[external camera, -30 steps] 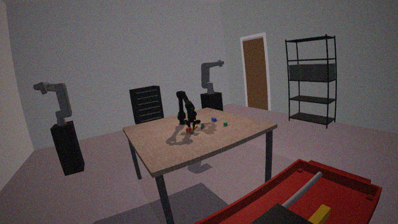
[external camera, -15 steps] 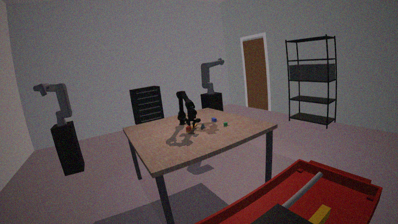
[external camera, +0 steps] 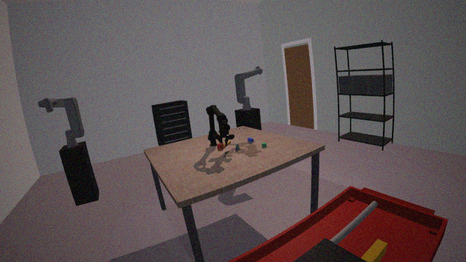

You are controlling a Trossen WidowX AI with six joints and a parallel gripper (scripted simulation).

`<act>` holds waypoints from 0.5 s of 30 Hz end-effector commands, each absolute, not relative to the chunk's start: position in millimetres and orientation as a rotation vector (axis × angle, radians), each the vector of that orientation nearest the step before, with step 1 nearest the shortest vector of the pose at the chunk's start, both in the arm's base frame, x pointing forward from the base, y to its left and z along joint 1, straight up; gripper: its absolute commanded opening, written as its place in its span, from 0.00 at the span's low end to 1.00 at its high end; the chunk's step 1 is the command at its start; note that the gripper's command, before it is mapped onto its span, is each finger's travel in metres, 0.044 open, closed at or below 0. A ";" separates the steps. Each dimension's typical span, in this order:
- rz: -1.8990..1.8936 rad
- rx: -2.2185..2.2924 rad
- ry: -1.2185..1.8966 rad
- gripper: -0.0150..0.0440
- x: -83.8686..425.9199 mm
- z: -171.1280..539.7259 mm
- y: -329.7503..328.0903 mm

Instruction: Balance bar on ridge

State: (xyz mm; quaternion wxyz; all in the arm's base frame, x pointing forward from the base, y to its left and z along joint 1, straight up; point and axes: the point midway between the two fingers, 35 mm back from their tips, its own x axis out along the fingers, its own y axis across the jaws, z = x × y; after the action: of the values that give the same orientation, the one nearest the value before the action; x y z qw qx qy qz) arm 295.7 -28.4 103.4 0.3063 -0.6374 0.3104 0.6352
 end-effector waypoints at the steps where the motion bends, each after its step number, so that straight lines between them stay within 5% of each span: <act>1: 1.657 -1.701 0.809 0.25 296.4 120.5 -27.7; 15: 1.653 -1.695 0.812 0.25 292.1 148.0 -26.4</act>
State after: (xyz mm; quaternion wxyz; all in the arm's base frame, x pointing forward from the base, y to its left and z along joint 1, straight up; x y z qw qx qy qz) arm 292.2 -27.9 139.6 0.3075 -0.6385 0.3101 0.6337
